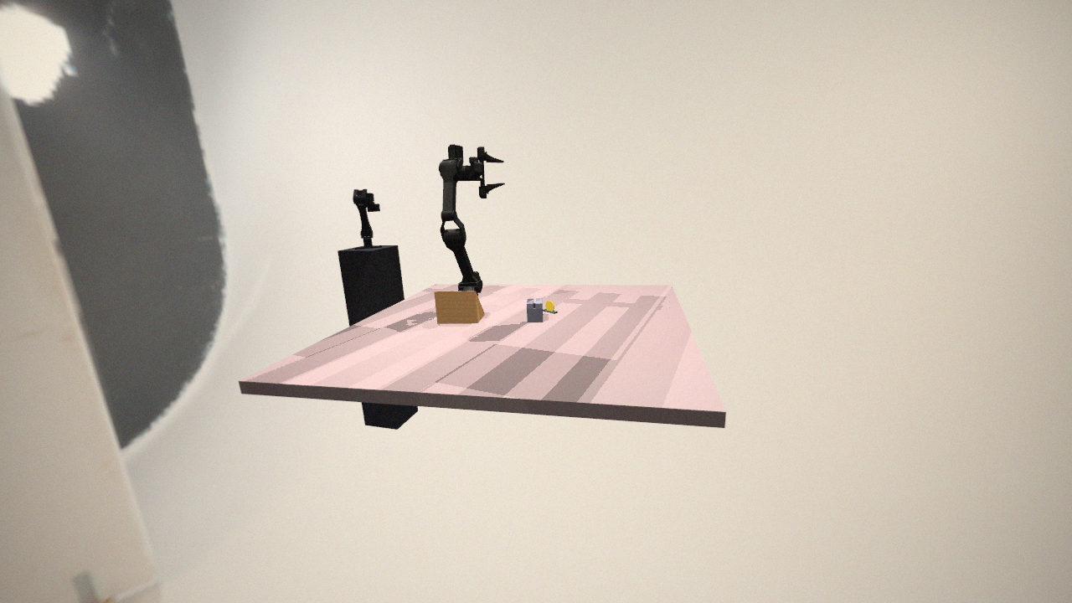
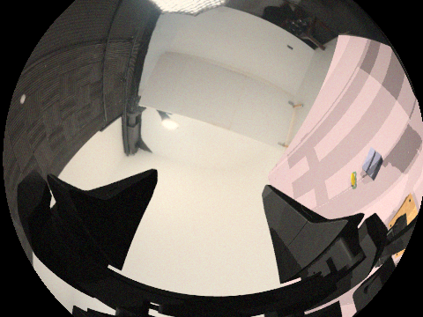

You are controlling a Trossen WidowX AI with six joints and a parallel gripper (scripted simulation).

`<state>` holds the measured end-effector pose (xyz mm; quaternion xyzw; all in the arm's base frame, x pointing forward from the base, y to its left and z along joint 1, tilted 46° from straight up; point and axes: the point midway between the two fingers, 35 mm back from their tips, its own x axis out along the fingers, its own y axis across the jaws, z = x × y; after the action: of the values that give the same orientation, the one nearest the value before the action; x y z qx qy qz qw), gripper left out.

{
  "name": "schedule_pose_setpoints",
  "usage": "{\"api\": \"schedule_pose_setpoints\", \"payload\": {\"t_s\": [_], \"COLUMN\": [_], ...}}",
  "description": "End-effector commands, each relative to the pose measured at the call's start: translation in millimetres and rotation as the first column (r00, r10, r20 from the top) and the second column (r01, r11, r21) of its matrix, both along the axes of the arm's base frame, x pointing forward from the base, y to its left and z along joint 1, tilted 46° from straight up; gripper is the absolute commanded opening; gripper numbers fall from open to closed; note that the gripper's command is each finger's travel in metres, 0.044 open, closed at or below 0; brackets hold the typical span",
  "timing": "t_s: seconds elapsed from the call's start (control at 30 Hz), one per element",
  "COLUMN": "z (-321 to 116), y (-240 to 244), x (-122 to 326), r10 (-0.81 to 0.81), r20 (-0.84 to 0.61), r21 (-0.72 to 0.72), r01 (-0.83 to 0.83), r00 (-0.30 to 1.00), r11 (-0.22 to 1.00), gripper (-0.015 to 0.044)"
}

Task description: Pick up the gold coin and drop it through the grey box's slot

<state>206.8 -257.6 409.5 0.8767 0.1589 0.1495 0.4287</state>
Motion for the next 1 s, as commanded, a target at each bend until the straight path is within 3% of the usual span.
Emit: {"api": "schedule_pose_setpoints", "payload": {"t_s": [0.0,0.1,0.27,0.43,0.63,0.97], "z": [0.7,17.1,61.3,87.1,86.3,23.9], "y": [0.1,10.1,67.3,143.2,246.9,363.6], "x": [-1.0,-20.4,-69.5,-102.6,-110.8,-58.7], "r10": [0.001,0.008,0.037,0.114,0.241,0.321], "r20": [0.006,0.087,0.214,0.273,0.214,-0.113], "r21": [-0.006,-0.106,-0.368,-0.626,-0.875,-0.991], "r01": [-0.001,0.002,0.046,0.086,0.077,-0.129], "r00": [1.000,0.996,0.976,0.955,0.947,0.940], "r11": [1.000,0.994,0.929,0.775,0.478,0.031], "gripper": [0.0374,0.0295,0.0164,0.0161,0.0161,0.0161]}}
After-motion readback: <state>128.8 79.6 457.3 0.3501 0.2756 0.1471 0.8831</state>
